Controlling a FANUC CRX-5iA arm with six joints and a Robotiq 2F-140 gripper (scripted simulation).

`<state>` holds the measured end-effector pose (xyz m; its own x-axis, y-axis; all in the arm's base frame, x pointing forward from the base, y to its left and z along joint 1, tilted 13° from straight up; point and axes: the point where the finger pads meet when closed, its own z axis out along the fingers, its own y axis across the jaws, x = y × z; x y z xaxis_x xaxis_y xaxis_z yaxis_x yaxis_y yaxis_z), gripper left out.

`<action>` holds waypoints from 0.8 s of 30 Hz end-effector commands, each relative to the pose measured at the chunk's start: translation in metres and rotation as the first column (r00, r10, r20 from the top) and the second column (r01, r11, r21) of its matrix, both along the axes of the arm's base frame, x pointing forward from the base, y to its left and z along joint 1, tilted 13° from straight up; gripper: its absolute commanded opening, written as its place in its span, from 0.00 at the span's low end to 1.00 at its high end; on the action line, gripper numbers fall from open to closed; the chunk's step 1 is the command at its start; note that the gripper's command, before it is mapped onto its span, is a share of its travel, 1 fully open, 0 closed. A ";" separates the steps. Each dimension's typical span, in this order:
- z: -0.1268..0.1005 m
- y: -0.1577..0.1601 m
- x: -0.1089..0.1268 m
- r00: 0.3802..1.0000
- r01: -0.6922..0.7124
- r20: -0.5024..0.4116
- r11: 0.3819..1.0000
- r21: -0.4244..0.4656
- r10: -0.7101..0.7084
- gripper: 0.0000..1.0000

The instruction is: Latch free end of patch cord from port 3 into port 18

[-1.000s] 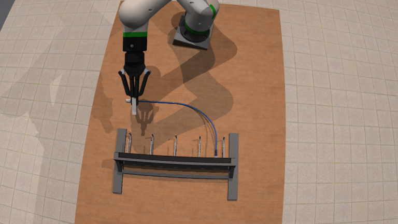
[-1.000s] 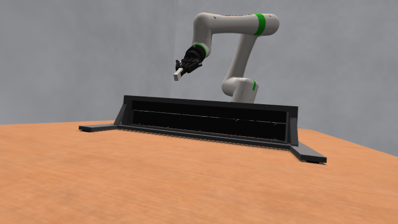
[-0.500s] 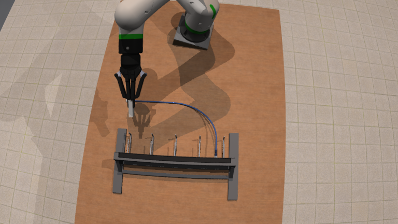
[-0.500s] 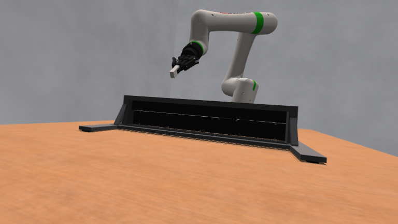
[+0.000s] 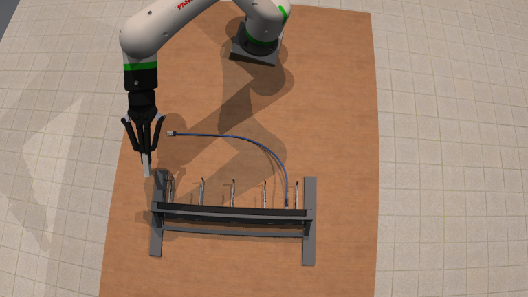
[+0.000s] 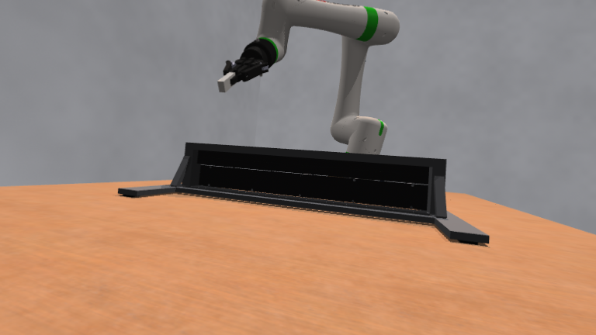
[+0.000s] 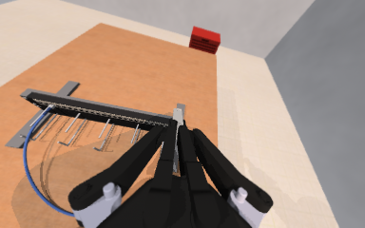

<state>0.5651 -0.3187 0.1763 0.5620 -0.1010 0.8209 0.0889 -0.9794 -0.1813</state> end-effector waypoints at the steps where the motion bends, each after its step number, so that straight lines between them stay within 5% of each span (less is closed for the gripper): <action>1: 0.010 -0.026 0.032 0.999 -0.031 -0.009 0.999 -0.013 0.031 0.00; 24: 0.048 -0.142 0.179 0.978 -0.201 -0.086 0.967 -0.157 0.189 0.00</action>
<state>0.7167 -0.4408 0.2200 0.5962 0.0954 0.7972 0.2252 -0.9729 -0.0520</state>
